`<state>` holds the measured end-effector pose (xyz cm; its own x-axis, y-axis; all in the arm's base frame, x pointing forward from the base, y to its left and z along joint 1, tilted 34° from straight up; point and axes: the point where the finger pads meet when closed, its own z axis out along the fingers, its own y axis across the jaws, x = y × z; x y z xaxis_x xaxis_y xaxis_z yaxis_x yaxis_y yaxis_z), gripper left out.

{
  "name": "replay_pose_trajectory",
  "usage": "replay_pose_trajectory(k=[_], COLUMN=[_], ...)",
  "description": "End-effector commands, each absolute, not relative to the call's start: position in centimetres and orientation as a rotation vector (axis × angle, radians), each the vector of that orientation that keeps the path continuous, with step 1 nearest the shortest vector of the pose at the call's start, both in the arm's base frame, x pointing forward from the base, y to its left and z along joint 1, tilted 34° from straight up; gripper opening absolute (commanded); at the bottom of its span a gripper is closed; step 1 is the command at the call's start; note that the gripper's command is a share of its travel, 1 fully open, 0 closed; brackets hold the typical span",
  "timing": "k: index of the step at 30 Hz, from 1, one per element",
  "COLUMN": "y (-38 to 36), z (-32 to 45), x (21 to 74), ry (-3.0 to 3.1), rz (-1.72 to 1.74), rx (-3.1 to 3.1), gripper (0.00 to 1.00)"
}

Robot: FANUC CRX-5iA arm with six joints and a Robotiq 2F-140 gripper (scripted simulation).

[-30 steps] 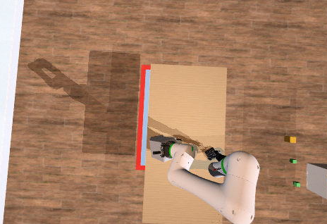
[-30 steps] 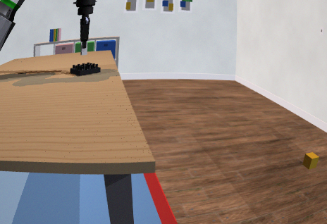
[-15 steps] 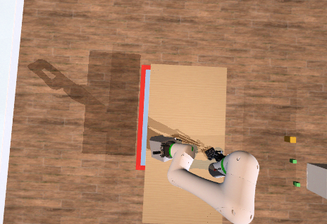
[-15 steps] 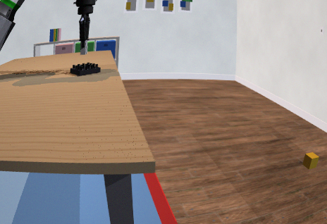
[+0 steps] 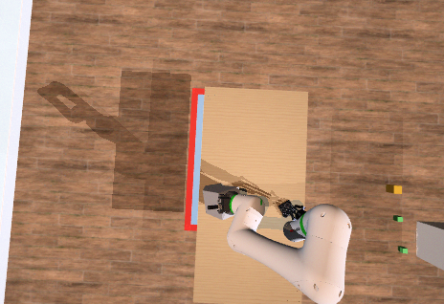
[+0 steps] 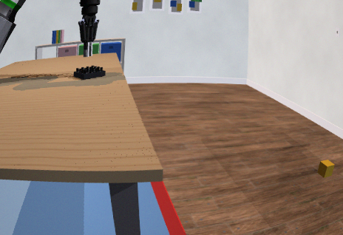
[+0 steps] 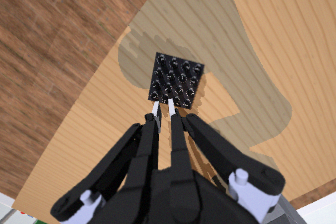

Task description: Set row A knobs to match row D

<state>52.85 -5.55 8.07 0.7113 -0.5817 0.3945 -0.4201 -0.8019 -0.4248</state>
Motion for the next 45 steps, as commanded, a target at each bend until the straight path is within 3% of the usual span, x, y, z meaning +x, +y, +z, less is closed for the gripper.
replay_pose_trajectory(k=[1,11,45], y=[-5.58,-5.6,-5.6], z=[8.17,8.25,8.26], x=[52.81,52.72,52.72], ry=[0.986,1.232,1.237], rz=[-0.685,-0.623,-0.622], rx=[-2.541,-2.391,-2.388], gripper=[0.12,0.12,0.12])
